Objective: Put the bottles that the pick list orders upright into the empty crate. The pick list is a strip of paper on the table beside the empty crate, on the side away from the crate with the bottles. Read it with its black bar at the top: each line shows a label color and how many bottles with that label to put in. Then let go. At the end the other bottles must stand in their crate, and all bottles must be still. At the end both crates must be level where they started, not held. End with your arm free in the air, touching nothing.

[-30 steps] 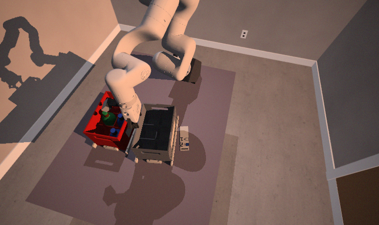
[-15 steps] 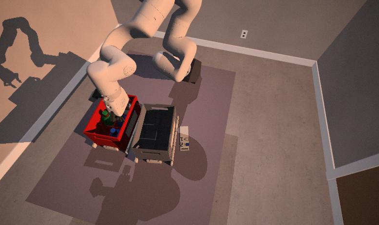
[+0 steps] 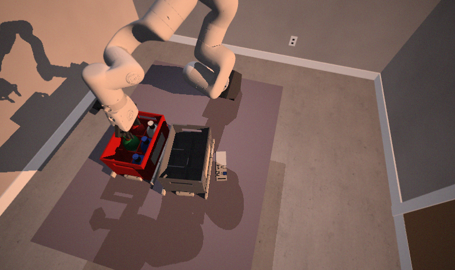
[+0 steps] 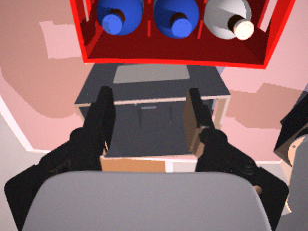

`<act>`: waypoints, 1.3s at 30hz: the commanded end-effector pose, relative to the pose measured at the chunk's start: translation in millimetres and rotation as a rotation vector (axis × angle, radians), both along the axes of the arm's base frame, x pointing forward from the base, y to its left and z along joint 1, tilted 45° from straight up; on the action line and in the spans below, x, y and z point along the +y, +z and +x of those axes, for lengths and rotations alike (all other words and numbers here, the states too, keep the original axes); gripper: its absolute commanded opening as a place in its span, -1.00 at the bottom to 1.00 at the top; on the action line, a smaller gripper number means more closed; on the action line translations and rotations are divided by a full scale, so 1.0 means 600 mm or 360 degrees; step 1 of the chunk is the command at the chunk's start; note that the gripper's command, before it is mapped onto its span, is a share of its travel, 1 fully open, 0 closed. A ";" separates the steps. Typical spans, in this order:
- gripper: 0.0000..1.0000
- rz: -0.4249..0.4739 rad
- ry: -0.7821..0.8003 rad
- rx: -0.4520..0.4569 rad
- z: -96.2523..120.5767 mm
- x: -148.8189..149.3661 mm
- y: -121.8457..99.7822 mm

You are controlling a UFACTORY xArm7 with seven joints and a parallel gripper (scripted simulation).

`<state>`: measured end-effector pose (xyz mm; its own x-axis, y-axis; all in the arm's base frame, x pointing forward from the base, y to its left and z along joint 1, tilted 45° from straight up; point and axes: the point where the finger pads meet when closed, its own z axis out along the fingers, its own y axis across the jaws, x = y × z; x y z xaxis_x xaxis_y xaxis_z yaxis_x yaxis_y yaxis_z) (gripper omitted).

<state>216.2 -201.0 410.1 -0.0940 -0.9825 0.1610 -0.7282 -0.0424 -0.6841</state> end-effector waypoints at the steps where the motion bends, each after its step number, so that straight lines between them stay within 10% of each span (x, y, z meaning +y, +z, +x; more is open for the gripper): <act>1: 0.29 -0.0001 0.0005 -0.0004 -0.010 -0.034 0.008; 39: 0.29 -0.0002 0.0004 -0.0003 -0.089 -0.247 0.037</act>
<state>164.0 -346.8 430.0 -0.0906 -0.9828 0.1607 -0.7285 -0.0446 -0.6836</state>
